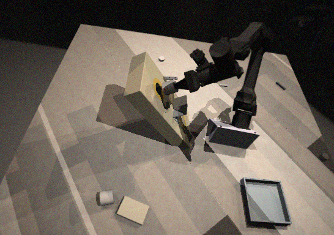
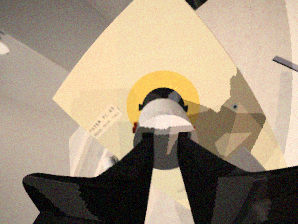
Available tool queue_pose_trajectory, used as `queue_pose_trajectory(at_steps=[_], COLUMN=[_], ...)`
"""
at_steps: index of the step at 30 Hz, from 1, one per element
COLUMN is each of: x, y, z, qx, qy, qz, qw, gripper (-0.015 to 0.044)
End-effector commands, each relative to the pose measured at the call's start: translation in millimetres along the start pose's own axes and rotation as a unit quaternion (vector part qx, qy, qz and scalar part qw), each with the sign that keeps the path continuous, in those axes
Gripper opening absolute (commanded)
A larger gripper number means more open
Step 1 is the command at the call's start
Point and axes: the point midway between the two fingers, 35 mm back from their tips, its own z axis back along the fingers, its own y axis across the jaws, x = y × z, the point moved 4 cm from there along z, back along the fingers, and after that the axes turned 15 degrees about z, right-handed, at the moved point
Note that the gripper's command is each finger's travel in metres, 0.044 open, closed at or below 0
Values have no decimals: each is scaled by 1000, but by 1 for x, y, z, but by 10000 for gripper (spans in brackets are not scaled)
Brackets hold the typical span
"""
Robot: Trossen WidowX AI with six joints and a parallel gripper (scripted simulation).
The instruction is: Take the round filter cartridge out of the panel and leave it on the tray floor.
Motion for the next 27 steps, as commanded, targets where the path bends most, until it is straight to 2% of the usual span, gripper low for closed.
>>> queue_pose_trajectory(at_steps=[1, 26, 27], x=[3, -65, -60], y=[-3, -37, -33], z=[7, -4, -3], qx=[-2, -2, -2], qy=[-4, -4, -1], qz=[-7, -7, -1], qw=[1000, 1000, 1000], gripper=[0, 0, 26])
